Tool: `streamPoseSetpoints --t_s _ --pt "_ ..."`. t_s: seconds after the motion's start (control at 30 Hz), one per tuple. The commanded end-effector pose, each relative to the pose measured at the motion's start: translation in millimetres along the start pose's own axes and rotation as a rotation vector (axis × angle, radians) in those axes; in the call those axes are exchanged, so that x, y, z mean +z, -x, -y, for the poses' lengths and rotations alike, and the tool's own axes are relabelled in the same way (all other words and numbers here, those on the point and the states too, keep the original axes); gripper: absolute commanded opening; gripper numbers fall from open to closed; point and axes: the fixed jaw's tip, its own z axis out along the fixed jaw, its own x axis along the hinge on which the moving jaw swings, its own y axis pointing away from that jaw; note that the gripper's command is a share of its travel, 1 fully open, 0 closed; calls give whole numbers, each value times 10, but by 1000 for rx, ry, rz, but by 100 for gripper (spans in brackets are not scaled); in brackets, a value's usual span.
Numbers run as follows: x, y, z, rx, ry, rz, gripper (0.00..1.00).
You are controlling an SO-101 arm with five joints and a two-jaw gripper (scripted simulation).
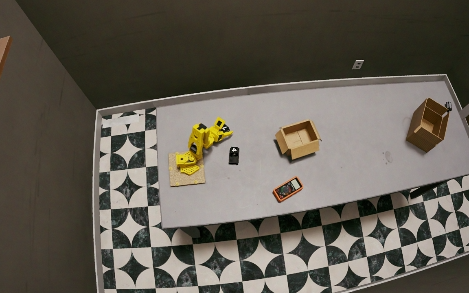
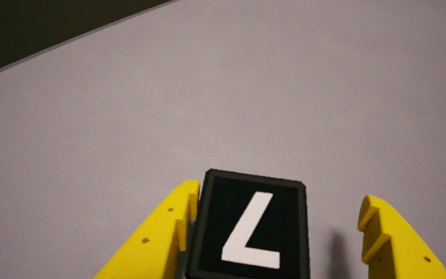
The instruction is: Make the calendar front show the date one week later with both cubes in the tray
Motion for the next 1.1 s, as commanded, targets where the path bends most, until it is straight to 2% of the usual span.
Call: streamPoseSetpoints --t_s 0.0,0.2,0.33,0.63,0.7,0.73,0.77,1.07 --pt "5 0 19 -7 -8 4 36" --pt "4 0 19 -4 -8 4 36" --pt "-14 4 16 62 -6 7 36" --pt "-137 30 -2 486 9 16 36" --pt "-137 30 -2 486 9 16 36" --pt "-174 39 0 615 13 21 36" --pt "-181 39 -1 639 13 18 36" --pt "-179 42 -5 645 12 9 36"
